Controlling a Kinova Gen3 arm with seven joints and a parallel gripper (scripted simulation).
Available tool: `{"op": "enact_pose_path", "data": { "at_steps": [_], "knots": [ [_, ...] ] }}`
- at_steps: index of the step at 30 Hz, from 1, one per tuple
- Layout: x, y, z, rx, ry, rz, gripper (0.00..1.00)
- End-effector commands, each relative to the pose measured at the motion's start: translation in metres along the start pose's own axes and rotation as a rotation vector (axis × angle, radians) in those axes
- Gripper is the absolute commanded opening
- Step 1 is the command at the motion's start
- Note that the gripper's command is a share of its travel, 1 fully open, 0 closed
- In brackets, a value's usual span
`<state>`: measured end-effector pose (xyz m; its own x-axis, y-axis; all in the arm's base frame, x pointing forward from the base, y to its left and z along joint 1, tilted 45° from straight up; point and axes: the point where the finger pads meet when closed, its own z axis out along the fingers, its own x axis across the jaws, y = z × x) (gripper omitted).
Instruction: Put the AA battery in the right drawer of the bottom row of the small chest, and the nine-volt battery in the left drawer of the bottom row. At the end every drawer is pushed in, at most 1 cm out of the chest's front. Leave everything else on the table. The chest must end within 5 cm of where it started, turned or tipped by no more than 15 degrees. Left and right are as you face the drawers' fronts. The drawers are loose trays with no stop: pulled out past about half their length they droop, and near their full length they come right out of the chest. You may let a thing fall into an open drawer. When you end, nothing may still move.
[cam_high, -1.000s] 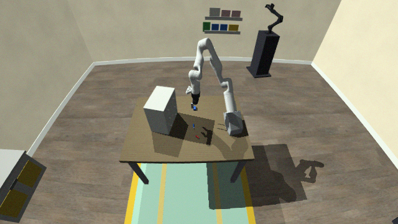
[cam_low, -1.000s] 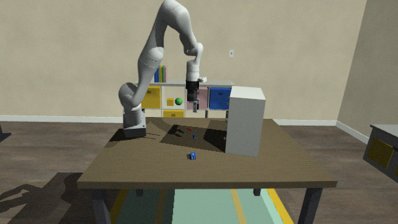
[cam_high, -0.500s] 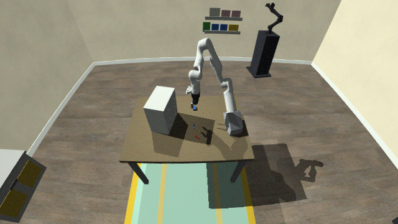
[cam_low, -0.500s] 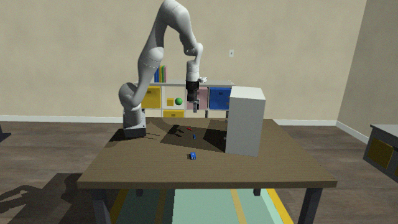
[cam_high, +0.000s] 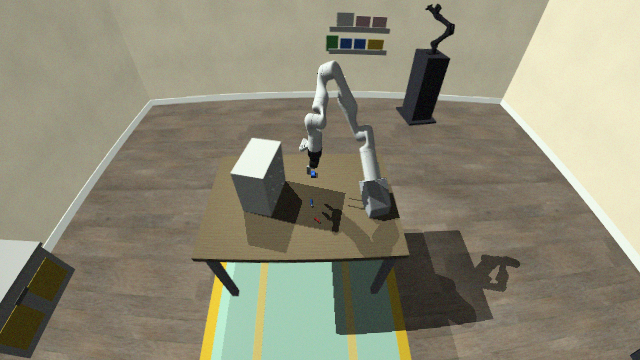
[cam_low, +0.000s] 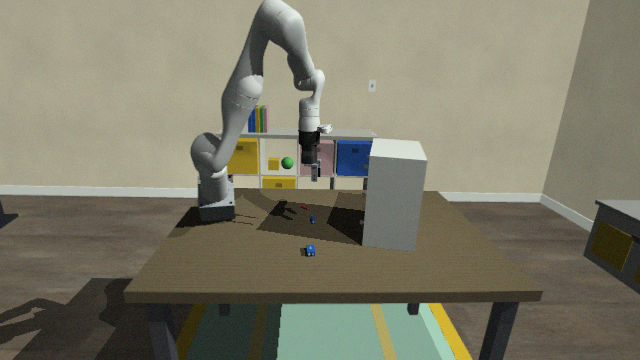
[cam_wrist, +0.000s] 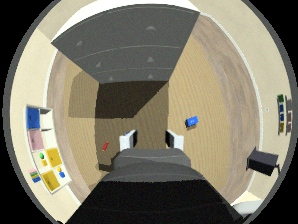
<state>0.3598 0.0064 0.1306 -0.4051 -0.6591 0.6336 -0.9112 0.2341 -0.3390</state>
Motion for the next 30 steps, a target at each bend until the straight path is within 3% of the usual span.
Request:
{"op": "enact_pose_path", "data": {
  "at_steps": [1, 30],
  "knots": [
    [0.0, 0.0, 0.0, 0.009, 0.0, -0.004, 1.0],
    [0.0, -0.01, 0.016, 0.17, 0.0, -0.004, 1.0]
  ]
}}
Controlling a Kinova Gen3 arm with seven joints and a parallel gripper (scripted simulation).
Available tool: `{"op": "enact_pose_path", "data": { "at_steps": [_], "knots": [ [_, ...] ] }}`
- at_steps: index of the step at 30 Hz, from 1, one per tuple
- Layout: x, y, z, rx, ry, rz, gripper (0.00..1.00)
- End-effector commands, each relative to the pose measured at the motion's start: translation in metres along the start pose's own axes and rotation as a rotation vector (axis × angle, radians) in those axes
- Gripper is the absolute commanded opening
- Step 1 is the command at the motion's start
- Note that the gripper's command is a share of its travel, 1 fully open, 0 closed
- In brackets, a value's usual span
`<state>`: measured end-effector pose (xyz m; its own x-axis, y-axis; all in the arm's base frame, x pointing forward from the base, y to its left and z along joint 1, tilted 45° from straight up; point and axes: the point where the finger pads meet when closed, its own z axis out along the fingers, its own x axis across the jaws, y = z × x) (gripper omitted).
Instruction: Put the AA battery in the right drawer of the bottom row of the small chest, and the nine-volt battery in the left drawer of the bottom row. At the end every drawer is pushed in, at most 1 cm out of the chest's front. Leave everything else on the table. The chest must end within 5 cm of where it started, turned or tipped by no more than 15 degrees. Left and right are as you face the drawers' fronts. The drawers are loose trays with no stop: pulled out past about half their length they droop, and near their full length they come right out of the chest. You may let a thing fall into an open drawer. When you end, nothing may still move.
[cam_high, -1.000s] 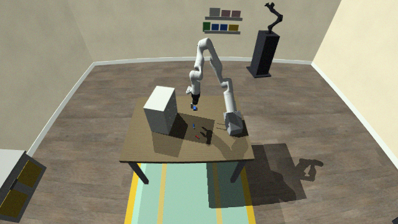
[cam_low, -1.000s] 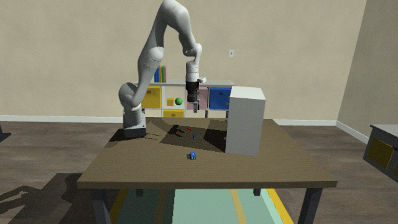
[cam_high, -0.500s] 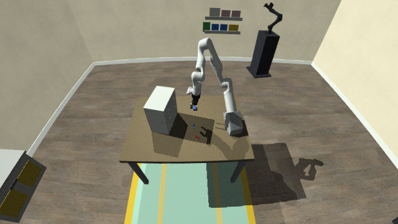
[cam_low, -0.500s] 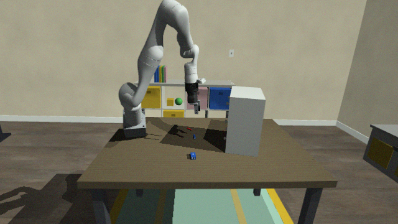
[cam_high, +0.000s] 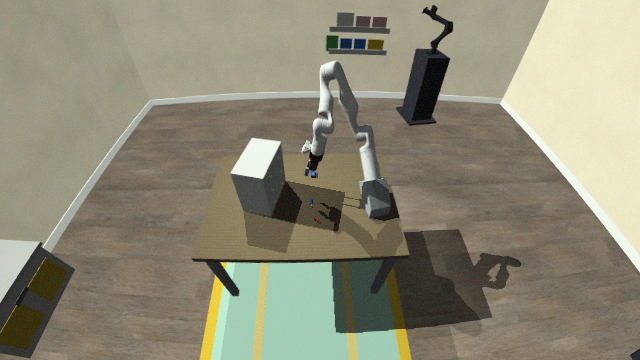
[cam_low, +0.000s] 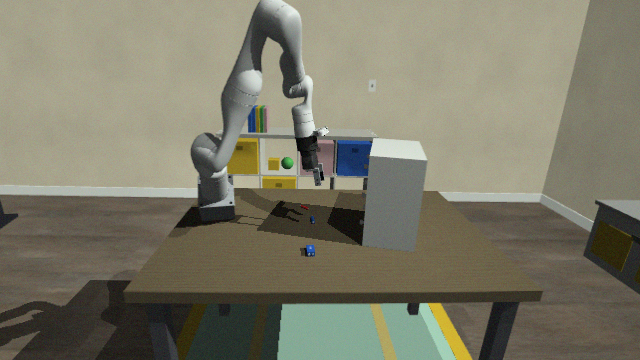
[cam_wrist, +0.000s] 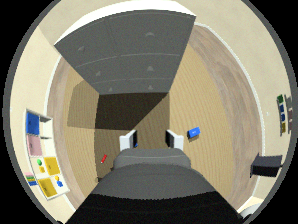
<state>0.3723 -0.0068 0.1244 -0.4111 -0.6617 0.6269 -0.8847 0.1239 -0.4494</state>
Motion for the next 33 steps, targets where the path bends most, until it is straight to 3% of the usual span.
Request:
{"op": "enact_pose_path", "data": {
  "at_steps": [1, 33],
  "knots": [
    [0.0, 0.002, 0.002, 0.021, 0.004, -0.012, 1.0],
    [0.0, -0.01, 0.029, 0.276, 0.003, -0.012, 1.0]
  ]
}}
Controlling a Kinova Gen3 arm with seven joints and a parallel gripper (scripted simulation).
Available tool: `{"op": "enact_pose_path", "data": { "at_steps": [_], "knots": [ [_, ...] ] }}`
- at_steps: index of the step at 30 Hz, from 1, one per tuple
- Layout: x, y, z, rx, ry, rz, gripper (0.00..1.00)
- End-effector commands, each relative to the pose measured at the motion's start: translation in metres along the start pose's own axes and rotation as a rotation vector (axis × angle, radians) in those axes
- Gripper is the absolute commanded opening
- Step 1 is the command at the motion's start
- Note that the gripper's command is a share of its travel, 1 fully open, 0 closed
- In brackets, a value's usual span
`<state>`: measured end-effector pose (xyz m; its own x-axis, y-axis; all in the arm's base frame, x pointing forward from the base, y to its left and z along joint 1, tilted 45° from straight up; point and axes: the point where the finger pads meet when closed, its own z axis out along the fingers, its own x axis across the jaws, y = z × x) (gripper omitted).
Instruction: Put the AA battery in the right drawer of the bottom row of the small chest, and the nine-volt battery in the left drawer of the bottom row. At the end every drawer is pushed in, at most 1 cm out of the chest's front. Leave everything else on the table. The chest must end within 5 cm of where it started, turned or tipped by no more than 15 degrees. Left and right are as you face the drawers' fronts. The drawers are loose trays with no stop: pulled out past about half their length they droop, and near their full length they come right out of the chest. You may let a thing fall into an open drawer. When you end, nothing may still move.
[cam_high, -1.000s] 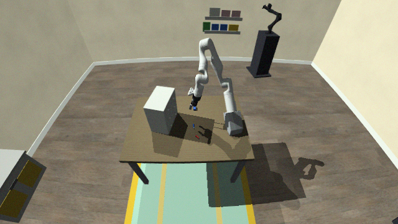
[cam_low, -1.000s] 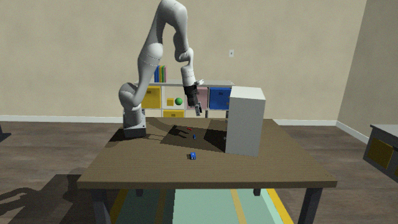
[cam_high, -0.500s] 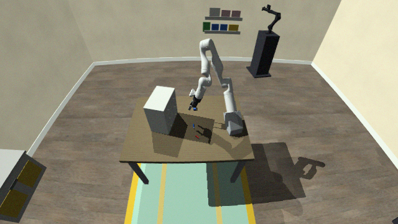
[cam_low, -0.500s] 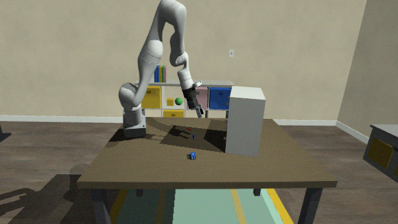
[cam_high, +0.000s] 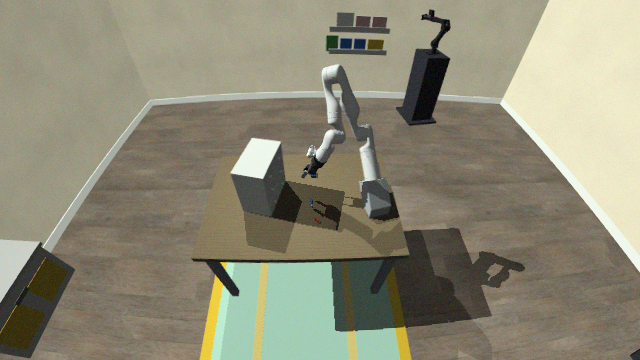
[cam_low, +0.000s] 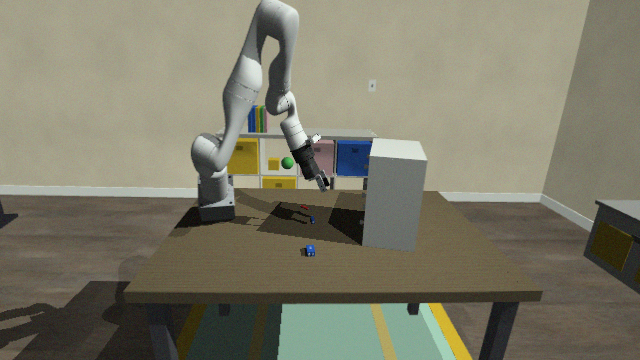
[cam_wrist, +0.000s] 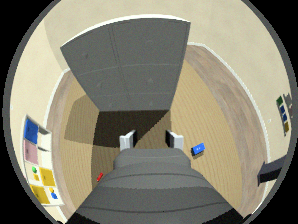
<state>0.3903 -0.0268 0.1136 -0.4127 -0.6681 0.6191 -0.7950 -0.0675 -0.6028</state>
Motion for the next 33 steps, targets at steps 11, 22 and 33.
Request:
{"op": "enact_pose_path", "data": {
  "at_steps": [11, 22, 33],
  "knots": [
    [0.001, 0.002, 0.012, 0.095, 0.008, -0.019, 1.0],
    [0.001, 0.0, 0.023, 0.192, 0.007, -0.02, 1.0],
    [0.001, -0.001, 0.032, 0.269, 0.007, -0.02, 1.0]
  ]
}}
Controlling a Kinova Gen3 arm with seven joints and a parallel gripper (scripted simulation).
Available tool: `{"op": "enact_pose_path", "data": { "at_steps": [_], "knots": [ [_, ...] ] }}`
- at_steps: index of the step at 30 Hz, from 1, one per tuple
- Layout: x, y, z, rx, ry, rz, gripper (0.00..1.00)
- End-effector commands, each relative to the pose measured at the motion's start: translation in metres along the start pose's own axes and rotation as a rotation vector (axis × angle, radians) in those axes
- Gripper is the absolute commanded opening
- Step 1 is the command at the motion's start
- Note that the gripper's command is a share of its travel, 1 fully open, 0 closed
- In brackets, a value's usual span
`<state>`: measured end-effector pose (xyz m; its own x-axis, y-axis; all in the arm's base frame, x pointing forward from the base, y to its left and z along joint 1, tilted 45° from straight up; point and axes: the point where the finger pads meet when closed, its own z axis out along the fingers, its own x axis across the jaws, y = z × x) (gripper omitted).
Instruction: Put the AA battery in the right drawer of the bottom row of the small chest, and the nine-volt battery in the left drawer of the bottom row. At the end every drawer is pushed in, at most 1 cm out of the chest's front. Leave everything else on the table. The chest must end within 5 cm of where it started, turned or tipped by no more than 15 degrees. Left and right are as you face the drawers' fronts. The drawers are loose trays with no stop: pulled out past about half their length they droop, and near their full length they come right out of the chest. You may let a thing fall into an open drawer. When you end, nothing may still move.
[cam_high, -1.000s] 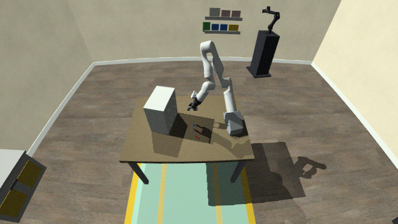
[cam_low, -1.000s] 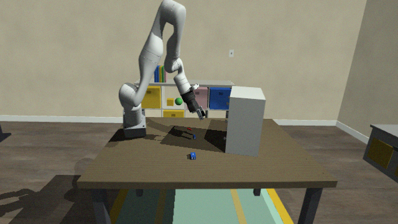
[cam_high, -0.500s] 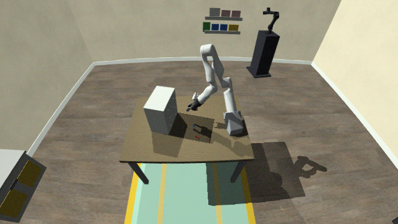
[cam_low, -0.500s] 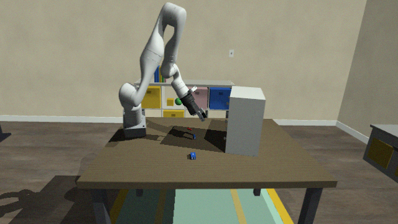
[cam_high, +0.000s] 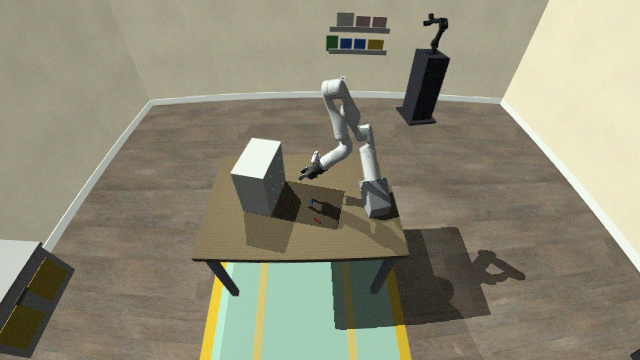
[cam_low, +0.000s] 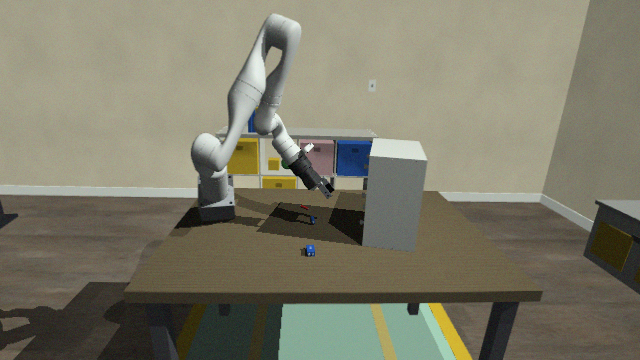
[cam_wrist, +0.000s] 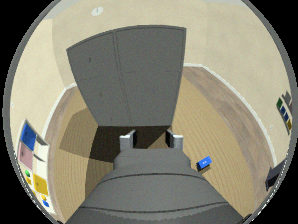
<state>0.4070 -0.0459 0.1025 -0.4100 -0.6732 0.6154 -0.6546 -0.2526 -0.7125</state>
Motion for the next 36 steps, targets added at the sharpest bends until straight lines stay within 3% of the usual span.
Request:
{"op": "enact_pose_path", "data": {
  "at_steps": [1, 36],
  "knots": [
    [0.002, 0.005, 0.004, 0.02, 0.011, -0.023, 1.0],
    [0.003, 0.008, 0.031, 0.249, 0.008, -0.024, 1.0]
  ]
}}
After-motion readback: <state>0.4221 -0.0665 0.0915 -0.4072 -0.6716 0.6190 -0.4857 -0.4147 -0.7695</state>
